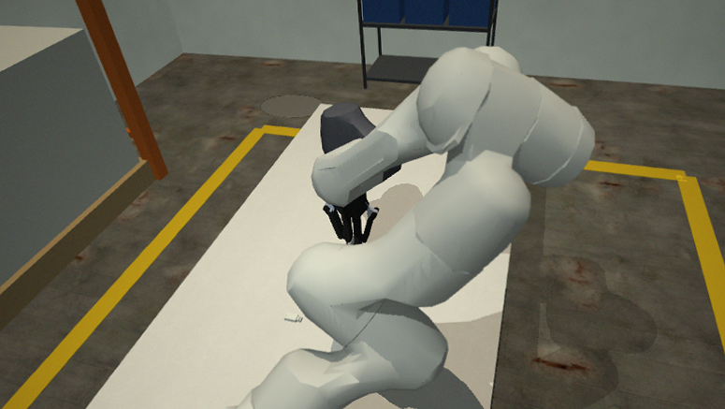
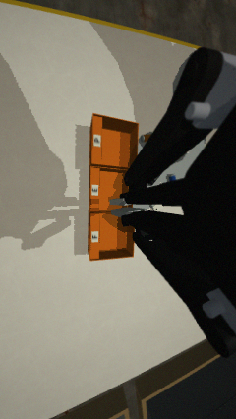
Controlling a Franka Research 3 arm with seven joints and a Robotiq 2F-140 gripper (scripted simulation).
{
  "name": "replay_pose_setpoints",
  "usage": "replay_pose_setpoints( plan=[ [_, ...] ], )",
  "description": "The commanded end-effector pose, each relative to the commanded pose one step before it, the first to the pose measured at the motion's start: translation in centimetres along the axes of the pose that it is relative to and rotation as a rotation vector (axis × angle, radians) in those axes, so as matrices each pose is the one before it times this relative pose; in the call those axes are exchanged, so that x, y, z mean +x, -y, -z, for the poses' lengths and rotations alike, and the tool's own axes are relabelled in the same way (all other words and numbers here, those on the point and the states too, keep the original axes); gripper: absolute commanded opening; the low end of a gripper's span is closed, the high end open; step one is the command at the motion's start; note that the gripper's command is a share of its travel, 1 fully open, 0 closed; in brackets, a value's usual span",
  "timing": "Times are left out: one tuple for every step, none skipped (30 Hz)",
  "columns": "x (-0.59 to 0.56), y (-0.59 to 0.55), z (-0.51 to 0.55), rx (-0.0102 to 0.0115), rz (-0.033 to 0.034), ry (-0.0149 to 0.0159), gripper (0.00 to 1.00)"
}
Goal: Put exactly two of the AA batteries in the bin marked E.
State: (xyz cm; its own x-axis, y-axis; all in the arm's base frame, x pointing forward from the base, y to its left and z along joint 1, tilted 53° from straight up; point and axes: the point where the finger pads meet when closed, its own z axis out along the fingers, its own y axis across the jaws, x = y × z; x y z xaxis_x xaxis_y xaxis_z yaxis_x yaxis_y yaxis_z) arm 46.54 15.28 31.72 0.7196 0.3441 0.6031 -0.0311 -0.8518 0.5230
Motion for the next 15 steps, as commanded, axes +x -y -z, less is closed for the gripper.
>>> replay_pose_setpoints(
  plan=[
    [0.135,1.401,-0.182,-0.01078,-0.02919,0.00425,0.05],
    [0.062,0.496,0.000,0.00000,0.00000,0.00000,0.05],
    [0.062,0.496,0.000,0.00000,0.00000,0.00000,0.05],
    [0.062,0.496,0.000,0.00000,0.00000,0.00000,0.05],
    [0.062,0.496,0.000,0.00000,0.00000,0.00000,0.05],
    [0.062,0.496,0.000,0.00000,0.00000,0.00000,0.05],
    [0.062,0.496,0.000,0.00000,0.00000,0.00000,0.05],
    [0.000,0.000,0.000,0.00000,0.00000,0.00000,0.05],
    [0.000,0.000,0.000,0.00000,0.00000,0.00000,0.05],
    [0.062,0.496,0.000,0.00000,0.00000,0.00000,0.05],
    [0.060,0.477,0.000,0.00000,0.00000,0.00000,0.05],
    [0.000,0.000,0.000,0.00000,0.00000,0.00000,0.05],
    [0.000,0.000,0.000,0.00000,0.00000,0.00000,0.05],
    [0.000,0.000,0.000,0.00000,0.00000,0.00000,0.05],
    [0.000,0.000,0.000,0.00000,0.00000,0.00000,0.05]
  ],
)
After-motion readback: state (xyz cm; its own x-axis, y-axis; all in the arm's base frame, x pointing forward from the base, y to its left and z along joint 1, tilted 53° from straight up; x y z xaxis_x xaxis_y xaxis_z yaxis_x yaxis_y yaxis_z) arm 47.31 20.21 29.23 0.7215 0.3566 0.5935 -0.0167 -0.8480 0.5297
